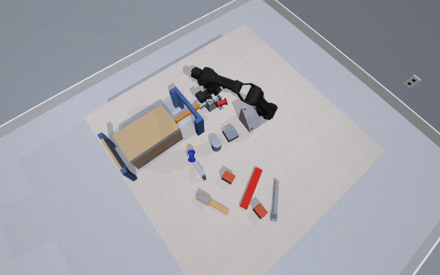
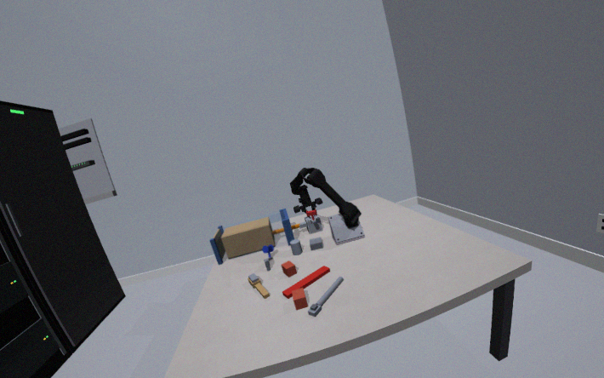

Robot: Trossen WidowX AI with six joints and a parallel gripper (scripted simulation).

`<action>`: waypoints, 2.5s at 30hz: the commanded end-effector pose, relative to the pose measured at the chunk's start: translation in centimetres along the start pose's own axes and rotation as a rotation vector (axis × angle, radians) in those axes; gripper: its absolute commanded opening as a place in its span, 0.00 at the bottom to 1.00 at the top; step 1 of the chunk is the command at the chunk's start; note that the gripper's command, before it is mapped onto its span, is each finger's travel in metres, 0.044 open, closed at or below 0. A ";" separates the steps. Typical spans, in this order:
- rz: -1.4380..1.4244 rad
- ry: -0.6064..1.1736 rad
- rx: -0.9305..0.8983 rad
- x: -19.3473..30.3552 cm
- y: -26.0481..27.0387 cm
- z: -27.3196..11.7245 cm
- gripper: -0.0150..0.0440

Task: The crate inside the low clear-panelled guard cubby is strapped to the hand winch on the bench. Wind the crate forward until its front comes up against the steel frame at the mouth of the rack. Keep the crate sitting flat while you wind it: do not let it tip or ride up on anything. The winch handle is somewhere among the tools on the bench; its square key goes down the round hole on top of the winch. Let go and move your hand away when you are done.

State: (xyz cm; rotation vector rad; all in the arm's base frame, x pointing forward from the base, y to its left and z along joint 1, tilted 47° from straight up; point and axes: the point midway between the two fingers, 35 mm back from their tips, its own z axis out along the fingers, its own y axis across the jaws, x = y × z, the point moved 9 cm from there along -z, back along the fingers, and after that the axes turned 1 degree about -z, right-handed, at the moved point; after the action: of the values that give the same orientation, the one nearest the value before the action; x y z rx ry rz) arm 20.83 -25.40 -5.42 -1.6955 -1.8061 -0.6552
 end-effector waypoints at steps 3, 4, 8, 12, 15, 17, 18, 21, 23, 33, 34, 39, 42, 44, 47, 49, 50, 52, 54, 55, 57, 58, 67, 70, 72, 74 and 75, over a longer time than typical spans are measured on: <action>-0.246 0.023 -0.012 -0.4 -0.6 0.1 0.26; -0.323 0.030 -0.017 -0.5 -0.8 0.1 0.25; -0.501 0.055 -0.041 -1.1 -1.3 0.2 0.25; -0.505 0.054 -0.041 -1.2 -1.4 0.2 0.25; -0.495 0.055 -0.041 -1.2 -1.3 0.2 0.25; -0.437 0.060 -0.043 -1.2 -1.3 0.2 0.25; -0.427 0.061 -0.043 -1.2 -1.3 0.2 0.25; -0.427 0.061 -0.043 -1.2 -1.3 0.2 0.25; -0.417 0.061 -0.044 -1.2 -1.3 0.2 0.25; -0.279 0.072 -0.047 -1.2 -1.1 0.2 0.25; -0.269 0.073 -0.048 -1.2 -1.1 0.1 0.25; -0.259 0.074 -0.048 -1.2 -1.1 0.1 0.25; -0.190 0.079 -0.050 -1.3 -1.0 0.1 0.25; -0.190 0.079 -0.050 -1.3 -1.0 0.1 0.25; -0.180 0.080 -0.050 -1.3 -1.0 0.1 0.25; -0.121 0.084 -0.051 -1.3 -1.0 0.1 0.25; -0.112 0.085 -0.052 -1.3 -1.0 0.1 0.25; -0.112 0.085 -0.052 -1.3 -1.0 0.1 0.25; -0.112 0.085 -0.052 -1.3 -1.0 0.1 0.25; -0.102 0.086 -0.052 -1.3 -0.9 0.1 0.25; -0.043 0.090 -0.053 -1.3 -0.9 0.1 0.25; -0.033 0.091 -0.054 -1.3 -0.9 0.1 0.25; 0.045 0.096 -0.056 -1.4 -0.8 0.1 0.25; 0.045 0.096 -0.056 -1.4 -0.8 0.1 0.25; 0.084 0.099 -0.057 -1.4 -0.7 0.1 0.25; 0.124 0.102 -0.057 -1.4 -0.7 0.1 0.25; 0.123 0.102 -0.057 -1.4 -0.7 0.2 0.25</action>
State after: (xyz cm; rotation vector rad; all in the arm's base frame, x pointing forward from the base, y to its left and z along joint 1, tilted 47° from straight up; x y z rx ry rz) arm 20.11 -26.41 -6.40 -1.7437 -1.6463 -0.7391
